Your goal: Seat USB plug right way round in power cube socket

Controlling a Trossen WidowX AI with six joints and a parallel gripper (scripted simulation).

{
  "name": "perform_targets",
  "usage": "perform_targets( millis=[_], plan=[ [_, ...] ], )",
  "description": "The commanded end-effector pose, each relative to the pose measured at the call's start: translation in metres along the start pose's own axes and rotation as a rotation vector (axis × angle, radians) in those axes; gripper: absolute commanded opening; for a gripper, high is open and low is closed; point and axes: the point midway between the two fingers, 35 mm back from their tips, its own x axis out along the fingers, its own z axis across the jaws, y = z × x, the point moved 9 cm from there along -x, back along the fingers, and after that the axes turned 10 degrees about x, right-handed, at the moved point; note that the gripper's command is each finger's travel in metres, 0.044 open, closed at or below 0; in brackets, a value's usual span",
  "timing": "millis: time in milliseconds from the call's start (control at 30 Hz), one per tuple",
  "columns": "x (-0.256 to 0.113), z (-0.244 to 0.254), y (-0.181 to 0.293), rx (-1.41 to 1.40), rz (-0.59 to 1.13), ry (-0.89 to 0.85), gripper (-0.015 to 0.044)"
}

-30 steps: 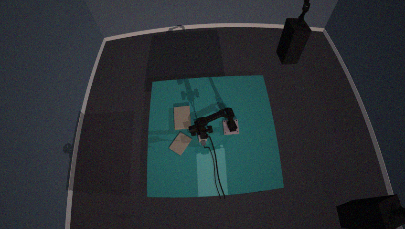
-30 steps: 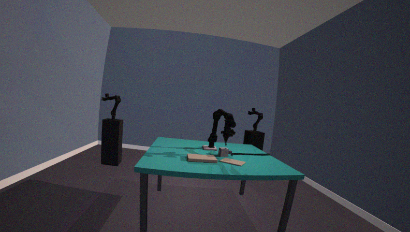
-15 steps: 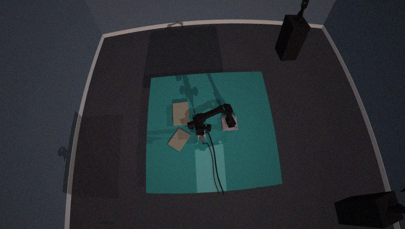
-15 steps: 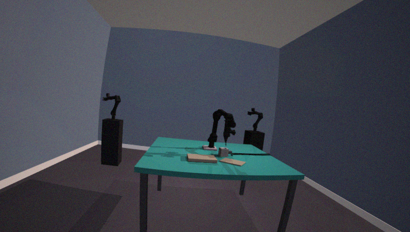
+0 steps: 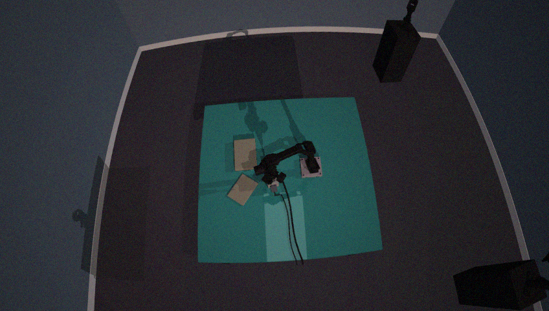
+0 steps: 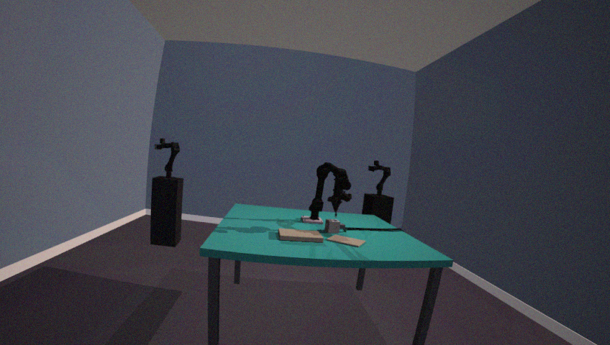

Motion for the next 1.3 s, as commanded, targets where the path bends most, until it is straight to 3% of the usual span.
perform_targets(
  millis=[0,1267],
  plan=[
    [0.0001,-0.0001,-0.0001,0.101,-0.001,0.001,0.0000],
    [0.0001,-0.0001,-0.0001,1.096,-0.001,0.000,0.0000]
  ],
)
